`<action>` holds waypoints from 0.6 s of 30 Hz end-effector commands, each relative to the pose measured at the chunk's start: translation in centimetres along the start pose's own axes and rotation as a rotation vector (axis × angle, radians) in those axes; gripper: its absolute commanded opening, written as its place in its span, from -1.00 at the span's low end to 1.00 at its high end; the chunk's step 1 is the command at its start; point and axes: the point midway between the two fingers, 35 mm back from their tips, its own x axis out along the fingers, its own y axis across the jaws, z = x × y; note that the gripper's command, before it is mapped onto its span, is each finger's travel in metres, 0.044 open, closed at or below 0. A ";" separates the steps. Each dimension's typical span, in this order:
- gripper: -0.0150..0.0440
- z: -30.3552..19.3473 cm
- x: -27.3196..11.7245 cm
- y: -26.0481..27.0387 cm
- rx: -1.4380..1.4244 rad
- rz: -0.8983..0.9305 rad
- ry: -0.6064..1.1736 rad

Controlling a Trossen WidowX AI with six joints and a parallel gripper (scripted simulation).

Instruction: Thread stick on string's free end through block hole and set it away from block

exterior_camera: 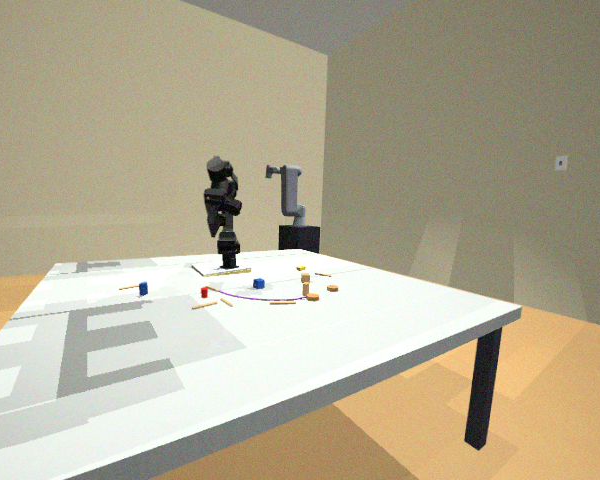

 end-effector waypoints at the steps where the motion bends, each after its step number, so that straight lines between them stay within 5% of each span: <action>1: 0.95 0.0 0.0 0.0 0.000 0.000 0.000; 18: 1.00 15.6 8.1 9.8 -0.377 0.556 -0.213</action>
